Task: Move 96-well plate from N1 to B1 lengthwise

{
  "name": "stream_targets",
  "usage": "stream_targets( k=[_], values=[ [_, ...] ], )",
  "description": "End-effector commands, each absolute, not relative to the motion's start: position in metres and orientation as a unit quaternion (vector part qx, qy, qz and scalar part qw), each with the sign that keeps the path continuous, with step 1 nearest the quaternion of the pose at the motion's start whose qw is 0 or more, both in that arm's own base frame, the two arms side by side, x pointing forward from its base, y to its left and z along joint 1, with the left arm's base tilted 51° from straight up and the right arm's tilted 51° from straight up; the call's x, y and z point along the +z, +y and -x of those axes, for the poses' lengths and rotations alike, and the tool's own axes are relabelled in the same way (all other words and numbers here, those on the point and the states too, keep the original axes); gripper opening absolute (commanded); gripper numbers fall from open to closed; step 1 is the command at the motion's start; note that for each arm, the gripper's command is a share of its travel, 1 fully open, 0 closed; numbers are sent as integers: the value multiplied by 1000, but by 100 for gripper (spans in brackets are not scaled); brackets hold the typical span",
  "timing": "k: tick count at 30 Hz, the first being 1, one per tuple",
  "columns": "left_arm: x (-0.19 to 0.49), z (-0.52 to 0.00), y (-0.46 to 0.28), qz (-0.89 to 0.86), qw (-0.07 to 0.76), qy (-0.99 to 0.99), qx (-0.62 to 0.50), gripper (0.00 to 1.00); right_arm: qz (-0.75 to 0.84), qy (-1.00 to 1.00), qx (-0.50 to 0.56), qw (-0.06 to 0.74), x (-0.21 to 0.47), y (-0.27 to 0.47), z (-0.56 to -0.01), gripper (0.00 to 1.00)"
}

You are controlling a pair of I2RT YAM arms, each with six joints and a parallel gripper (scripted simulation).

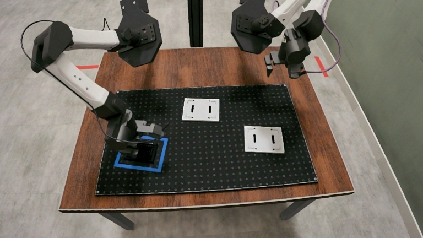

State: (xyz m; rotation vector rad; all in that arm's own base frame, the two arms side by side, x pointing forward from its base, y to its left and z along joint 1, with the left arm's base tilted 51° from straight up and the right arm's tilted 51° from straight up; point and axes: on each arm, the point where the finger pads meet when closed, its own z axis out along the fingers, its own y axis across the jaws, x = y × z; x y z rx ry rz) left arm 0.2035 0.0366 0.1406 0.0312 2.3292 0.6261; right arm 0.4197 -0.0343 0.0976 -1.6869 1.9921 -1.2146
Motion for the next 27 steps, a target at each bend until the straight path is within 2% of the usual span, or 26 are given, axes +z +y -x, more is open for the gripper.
stream_targets(
  k=[1,27],
  values=[
    [142,-203,37,-15,356,903,242,100,582,688,-415,128,105,-26,-406,100],
    [142,-203,37,-15,356,903,242,100,581,690,-413,126,115,-21,-397,100]
  ],
)
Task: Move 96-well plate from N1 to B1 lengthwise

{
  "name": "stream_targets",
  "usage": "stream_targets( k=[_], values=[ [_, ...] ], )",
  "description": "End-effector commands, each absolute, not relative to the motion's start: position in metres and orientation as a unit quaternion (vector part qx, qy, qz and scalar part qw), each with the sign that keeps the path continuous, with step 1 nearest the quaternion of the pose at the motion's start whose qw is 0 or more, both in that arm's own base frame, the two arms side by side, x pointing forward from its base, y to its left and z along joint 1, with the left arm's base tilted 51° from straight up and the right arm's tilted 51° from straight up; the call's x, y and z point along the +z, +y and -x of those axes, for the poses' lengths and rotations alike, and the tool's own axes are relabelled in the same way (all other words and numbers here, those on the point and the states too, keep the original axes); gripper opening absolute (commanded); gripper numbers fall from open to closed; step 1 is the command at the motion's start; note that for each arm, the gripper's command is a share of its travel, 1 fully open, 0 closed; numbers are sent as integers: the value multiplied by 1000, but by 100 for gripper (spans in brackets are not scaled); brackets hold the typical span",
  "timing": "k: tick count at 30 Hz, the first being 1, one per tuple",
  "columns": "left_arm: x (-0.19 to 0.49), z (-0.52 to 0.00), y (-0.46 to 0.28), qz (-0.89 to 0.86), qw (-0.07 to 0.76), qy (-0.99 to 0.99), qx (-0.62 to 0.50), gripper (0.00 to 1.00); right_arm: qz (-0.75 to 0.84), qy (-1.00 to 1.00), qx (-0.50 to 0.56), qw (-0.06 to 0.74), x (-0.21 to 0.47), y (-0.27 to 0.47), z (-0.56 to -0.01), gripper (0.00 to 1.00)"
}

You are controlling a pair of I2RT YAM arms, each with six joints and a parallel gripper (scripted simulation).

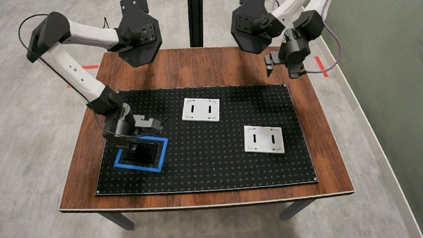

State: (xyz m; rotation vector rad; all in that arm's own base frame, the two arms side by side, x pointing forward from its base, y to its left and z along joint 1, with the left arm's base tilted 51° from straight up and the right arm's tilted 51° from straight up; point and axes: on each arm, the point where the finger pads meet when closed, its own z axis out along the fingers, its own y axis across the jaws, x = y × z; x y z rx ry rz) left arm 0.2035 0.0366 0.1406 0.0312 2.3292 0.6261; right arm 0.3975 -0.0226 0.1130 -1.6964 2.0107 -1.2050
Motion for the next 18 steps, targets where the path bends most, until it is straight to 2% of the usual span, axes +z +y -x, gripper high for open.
stream_targets(
  k=[1,10,18],
  values=[
    [142,-203,37,-15,356,903,242,100,581,690,-413,126,115,-21,-397,100],
    [142,-203,37,-15,356,903,242,100,581,690,-413,126,115,-21,-397,100],
    [142,-203,37,-15,356,903,242,100,486,760,-393,180,113,-19,-353,100]
  ],
)
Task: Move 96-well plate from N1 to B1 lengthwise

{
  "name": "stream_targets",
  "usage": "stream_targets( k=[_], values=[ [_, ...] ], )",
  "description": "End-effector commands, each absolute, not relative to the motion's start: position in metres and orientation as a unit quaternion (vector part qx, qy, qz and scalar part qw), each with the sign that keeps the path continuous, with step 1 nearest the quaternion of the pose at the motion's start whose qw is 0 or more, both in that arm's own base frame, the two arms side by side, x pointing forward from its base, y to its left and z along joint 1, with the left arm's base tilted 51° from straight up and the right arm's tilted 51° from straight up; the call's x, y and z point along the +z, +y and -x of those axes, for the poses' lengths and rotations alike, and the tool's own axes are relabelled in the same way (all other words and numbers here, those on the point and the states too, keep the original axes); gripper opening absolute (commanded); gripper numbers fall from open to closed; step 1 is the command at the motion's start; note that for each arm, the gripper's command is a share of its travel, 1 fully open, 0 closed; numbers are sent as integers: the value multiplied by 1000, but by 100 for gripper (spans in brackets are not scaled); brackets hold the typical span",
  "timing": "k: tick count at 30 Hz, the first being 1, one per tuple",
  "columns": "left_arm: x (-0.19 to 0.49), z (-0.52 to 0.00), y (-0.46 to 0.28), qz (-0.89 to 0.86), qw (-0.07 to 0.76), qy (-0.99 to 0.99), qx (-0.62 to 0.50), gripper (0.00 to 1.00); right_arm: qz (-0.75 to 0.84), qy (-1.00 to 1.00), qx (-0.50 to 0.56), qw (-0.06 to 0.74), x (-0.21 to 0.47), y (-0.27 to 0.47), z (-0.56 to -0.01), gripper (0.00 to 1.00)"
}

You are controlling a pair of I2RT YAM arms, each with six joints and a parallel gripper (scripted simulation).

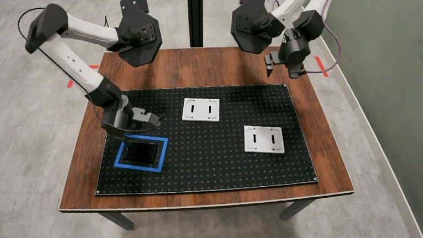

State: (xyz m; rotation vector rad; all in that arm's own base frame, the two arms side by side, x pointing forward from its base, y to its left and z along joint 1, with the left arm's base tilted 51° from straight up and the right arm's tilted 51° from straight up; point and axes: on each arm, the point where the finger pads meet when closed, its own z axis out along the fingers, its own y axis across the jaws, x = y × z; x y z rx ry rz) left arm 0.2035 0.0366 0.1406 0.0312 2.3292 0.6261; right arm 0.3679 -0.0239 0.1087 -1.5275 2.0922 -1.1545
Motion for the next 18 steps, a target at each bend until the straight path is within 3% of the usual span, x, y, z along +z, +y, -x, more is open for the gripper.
stream_targets(
  k=[1,18],
  values=[
    [142,-203,37,-15,356,903,242,100,473,768,-390,186,112,-19,-348,100],
    [142,-203,37,-15,356,903,242,100,268,862,-333,273,102,-21,-274,100]
  ],
)
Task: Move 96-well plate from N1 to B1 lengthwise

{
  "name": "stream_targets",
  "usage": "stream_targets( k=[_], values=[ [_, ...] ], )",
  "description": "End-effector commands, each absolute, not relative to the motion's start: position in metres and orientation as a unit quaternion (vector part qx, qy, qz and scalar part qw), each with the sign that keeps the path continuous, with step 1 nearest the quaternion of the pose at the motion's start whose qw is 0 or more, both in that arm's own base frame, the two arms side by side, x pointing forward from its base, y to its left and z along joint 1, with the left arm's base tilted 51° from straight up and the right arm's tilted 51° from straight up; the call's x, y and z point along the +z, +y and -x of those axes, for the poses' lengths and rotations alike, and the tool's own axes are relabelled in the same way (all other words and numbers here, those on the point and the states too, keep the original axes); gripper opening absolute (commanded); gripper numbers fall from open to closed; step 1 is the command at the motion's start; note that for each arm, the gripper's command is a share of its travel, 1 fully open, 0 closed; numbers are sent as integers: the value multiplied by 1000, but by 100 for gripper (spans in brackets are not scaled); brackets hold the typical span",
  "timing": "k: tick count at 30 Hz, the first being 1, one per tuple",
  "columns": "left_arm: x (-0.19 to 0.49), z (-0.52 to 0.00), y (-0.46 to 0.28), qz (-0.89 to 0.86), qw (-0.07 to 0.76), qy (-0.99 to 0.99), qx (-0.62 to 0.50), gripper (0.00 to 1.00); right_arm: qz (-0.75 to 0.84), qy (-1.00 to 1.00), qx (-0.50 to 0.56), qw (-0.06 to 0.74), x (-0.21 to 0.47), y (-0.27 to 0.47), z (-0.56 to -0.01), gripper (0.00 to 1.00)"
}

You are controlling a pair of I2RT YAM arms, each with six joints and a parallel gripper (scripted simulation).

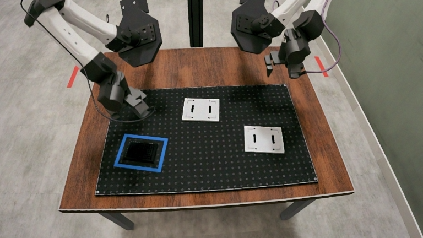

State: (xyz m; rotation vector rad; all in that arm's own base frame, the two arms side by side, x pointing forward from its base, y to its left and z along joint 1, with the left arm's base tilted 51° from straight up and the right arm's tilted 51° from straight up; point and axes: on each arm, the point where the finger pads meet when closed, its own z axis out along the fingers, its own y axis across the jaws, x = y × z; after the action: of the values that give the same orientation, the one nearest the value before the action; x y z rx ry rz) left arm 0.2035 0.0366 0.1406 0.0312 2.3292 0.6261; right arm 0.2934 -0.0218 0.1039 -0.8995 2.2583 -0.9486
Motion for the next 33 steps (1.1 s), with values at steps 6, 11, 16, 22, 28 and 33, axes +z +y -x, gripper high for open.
stream_targets(
  k=[6,11,16,22,28,33],
  values=[
    [142,-203,37,-15,356,903,242,100,181,885,-304,304,98,-22,-244,100],
    [142,-203,37,-15,356,903,242,100,136,892,-289,319,97,-22,-229,100],
    [142,-203,37,-15,356,903,242,100,56,898,-258,352,103,-21,-209,100],
    [142,-203,37,-15,356,903,242,100,-3,902,-236,362,98,-21,-179,100],
    [142,-203,37,-15,356,903,242,100,-3,901,-236,363,97,-21,-166,100],
    [142,-203,37,-15,356,903,242,100,-3,901,-236,363,97,-21,-166,100]
  ],
)
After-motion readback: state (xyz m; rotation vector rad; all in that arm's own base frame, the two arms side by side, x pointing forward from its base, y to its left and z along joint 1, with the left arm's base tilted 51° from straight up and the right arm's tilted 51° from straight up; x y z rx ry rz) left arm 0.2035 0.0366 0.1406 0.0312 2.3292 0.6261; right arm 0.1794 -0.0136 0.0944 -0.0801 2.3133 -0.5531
